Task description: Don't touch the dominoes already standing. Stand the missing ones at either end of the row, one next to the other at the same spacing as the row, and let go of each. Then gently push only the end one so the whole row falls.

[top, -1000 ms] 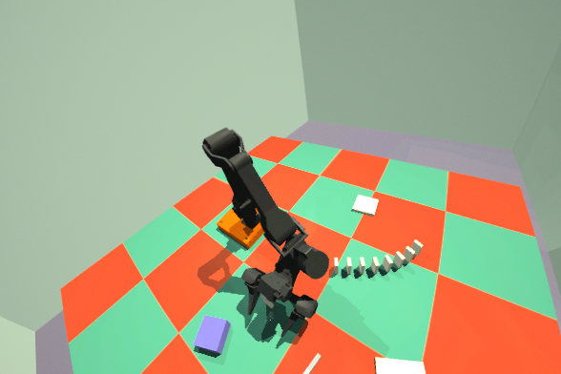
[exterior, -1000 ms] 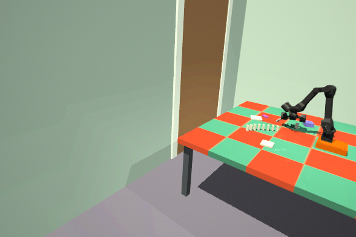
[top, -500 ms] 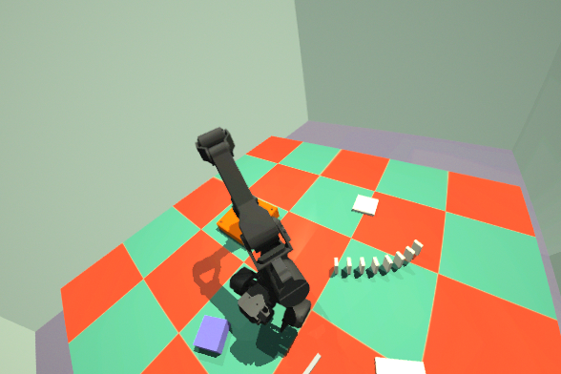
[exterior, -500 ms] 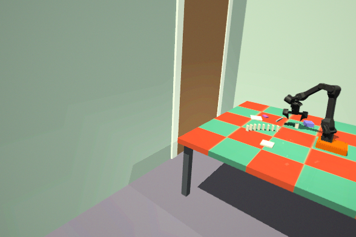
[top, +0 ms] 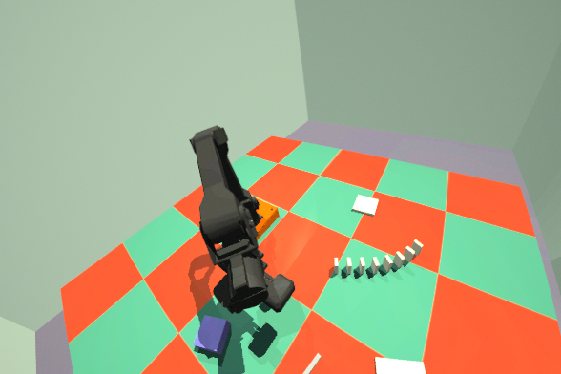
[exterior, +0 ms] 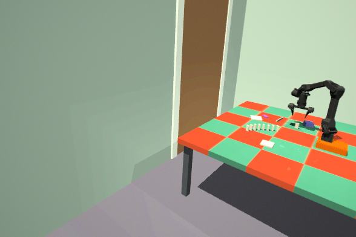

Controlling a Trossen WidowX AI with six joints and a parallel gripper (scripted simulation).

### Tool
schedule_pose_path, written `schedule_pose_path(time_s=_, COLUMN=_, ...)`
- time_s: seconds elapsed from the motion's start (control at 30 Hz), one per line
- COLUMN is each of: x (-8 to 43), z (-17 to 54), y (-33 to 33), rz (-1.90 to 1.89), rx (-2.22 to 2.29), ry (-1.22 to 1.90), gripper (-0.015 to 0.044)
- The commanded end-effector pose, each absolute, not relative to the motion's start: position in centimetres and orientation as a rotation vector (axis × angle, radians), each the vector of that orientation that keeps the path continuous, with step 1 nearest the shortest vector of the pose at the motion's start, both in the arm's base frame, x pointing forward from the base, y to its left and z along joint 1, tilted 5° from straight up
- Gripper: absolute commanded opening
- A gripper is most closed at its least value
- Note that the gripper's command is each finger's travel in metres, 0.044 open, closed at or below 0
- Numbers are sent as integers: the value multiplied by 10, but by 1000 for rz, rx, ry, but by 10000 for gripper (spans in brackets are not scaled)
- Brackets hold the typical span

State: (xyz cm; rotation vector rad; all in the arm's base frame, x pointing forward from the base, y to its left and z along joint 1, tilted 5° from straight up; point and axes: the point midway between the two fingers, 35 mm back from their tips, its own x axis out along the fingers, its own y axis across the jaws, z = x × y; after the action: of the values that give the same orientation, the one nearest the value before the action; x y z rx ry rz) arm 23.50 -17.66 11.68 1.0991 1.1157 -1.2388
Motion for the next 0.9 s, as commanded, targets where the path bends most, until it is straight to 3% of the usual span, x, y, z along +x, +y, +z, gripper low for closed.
schedule_pose_path(time_s=0.0, x=233, z=120, y=-173, rz=-1234, rx=1132, ry=1130, gripper=440)
schedule_pose_path(time_s=0.33, x=234, z=56, y=-180, rz=-1235, rx=1132, ry=1131, gripper=440)
schedule_pose_path(time_s=0.83, x=234, z=40, y=-181, rz=-1235, rx=1132, ry=1131, gripper=440)
schedule_pose_path(time_s=0.87, x=234, z=40, y=-181, rz=-1235, rx=1132, ry=1131, gripper=414)
